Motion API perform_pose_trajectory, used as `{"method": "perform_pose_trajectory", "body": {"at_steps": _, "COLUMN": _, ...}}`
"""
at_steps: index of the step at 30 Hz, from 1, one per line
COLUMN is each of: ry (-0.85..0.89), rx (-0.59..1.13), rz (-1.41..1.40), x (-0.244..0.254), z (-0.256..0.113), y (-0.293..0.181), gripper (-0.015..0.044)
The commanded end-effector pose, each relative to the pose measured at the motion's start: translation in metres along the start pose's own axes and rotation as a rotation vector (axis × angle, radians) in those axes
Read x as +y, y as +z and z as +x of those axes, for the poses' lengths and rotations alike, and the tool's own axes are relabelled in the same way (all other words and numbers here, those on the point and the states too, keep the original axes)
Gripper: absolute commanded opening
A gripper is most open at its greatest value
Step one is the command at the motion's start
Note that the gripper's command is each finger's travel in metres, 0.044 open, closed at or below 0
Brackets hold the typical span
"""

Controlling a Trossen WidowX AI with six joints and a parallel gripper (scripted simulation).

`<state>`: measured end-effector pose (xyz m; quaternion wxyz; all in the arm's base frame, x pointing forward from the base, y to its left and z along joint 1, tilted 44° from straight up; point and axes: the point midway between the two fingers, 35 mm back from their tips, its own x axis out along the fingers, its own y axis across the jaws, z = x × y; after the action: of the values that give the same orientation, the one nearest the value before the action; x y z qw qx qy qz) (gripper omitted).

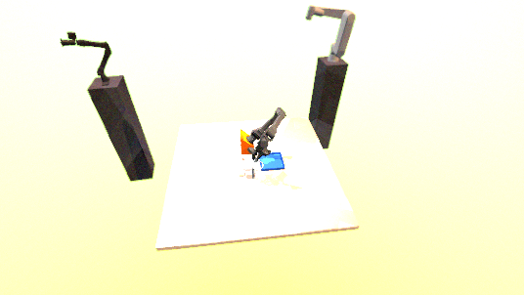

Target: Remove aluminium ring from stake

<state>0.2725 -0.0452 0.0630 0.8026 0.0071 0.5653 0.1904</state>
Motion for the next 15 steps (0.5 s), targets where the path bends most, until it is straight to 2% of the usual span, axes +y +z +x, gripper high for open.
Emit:
{"method": "perform_pose_trajectory", "body": {"at_steps": 1, "ry": -0.033, "rx": 0.017, "rz": 0.039, "x": 0.001, "z": -0.006, "y": 0.004, "gripper": 0.0000}}
{"method": "perform_pose_trajectory", "body": {"at_steps": 15, "ry": -0.138, "rx": 0.111, "rz": 0.213, "x": 0.014, "z": -0.020, "y": 0.004, "gripper": 0.0000}}
